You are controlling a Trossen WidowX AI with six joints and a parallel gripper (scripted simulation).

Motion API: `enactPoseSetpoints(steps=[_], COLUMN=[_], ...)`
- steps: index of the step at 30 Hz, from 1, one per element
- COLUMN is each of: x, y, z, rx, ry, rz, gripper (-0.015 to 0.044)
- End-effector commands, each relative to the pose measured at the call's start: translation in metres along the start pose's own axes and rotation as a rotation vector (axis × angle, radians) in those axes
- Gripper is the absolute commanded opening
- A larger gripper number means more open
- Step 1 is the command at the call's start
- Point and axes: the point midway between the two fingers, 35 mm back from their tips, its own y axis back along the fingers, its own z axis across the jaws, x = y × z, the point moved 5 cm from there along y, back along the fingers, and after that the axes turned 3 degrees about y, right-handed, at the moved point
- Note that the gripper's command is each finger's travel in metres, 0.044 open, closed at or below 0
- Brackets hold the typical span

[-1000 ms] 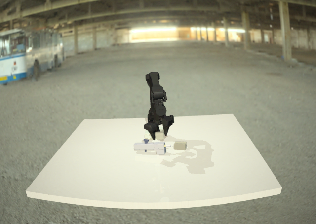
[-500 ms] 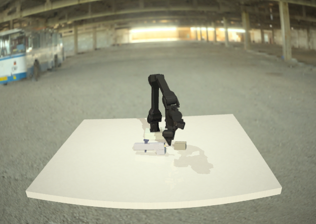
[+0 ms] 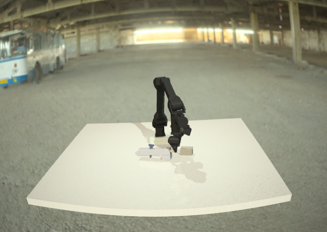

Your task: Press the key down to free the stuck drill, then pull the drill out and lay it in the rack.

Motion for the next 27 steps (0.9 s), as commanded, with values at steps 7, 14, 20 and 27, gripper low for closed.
enactPoseSetpoints(steps=[7, 14, 20, 27], x=[0.005, 0.008, 0.011, 0.013], y=[-0.019, -0.03, -0.039, -0.044], z=[0.001, 0.002, 0.002, 0.003], rx=[-0.007, -0.007, -0.008, -0.008], ry=[0.004, 0.004, 0.004, 0.004], rz=[0.005, 0.005, 0.005, 0.006], gripper=[0.044, 0.044, 0.044, 0.044])
